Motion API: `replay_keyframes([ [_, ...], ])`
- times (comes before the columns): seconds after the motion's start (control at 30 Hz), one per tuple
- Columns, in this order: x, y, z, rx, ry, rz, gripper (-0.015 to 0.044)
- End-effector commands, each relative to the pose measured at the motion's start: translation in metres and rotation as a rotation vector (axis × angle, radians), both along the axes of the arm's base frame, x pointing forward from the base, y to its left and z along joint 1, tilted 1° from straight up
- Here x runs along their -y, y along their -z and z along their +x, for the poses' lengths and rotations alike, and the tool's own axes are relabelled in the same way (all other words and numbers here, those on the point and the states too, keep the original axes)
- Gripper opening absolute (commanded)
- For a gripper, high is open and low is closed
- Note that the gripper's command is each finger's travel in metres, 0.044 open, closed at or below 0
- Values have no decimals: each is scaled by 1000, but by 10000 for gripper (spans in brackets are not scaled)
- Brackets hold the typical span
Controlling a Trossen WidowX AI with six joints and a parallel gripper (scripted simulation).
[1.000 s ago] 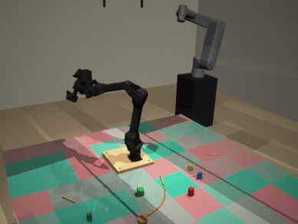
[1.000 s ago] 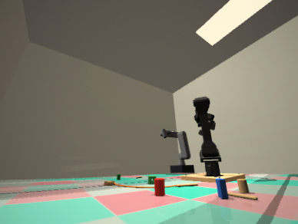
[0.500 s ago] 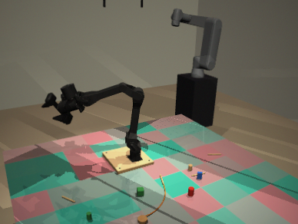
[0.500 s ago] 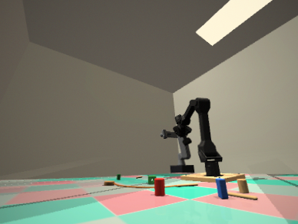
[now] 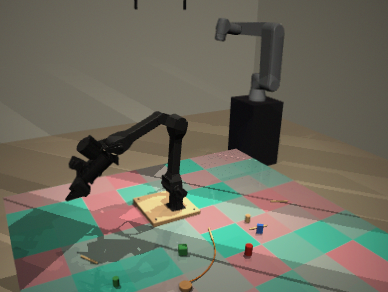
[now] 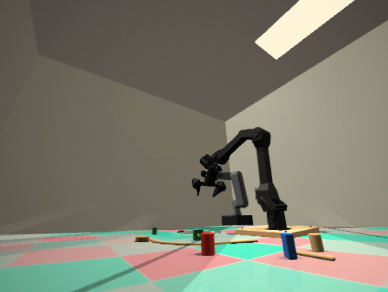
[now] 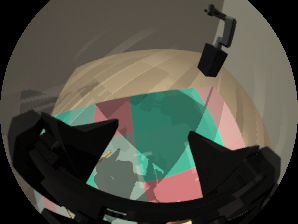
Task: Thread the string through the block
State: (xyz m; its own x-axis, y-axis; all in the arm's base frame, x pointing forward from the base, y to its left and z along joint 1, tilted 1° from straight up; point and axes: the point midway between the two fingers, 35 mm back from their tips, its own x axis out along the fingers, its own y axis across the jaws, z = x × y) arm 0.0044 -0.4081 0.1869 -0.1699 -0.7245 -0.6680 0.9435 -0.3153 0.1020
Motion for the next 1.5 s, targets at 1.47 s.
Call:
replay_keyframes([
  [1.47, -286, 101, 266, -1207, -2827, 252, 440],
])
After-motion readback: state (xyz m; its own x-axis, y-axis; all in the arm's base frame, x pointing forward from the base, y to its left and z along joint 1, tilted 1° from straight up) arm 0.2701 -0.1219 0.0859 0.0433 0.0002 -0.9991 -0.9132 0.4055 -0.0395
